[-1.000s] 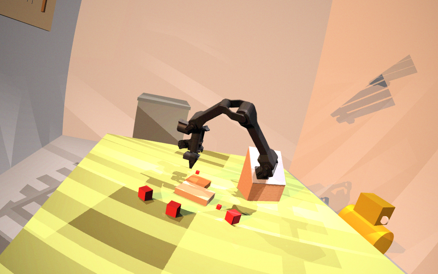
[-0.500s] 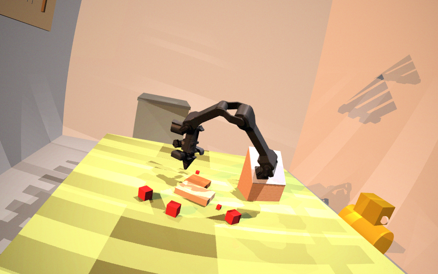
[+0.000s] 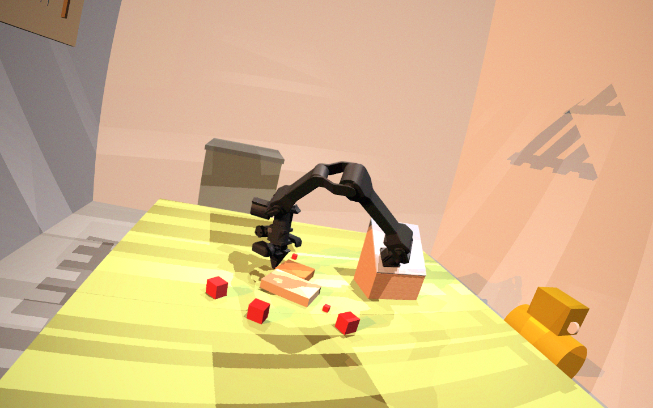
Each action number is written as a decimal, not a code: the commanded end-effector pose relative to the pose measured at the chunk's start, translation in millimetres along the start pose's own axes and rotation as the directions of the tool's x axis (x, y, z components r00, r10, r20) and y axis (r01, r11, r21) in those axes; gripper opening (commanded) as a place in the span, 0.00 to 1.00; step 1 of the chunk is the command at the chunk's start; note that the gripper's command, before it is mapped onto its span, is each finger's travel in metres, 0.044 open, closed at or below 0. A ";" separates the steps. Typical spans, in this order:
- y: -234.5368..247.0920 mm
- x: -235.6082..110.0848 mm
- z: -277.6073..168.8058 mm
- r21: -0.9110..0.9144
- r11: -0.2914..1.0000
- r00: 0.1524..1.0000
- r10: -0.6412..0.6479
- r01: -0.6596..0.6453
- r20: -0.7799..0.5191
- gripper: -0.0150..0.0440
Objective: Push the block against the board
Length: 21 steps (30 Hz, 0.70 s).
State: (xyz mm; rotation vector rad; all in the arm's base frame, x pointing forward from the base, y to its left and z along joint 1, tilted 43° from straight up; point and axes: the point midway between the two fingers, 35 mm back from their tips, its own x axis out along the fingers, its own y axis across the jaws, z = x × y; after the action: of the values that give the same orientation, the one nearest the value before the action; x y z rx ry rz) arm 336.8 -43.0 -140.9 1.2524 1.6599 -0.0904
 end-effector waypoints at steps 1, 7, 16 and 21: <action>1.6 -3.0 -0.6 0.004 1.000 1.000 0.010 -0.010 0.011 0.25; 1.7 -2.8 -8.1 0.004 1.000 1.000 0.010 -0.010 0.010 0.25; 1.7 -2.5 -17.9 0.005 1.000 1.000 0.010 -0.010 0.009 0.25; 2.0 -2.7 -12.5 0.005 1.000 1.000 0.010 -0.010 0.010 0.25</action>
State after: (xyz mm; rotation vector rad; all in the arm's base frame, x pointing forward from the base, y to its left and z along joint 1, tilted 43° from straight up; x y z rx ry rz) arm 328.0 -35.3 -131.0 1.2555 1.6456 -0.0923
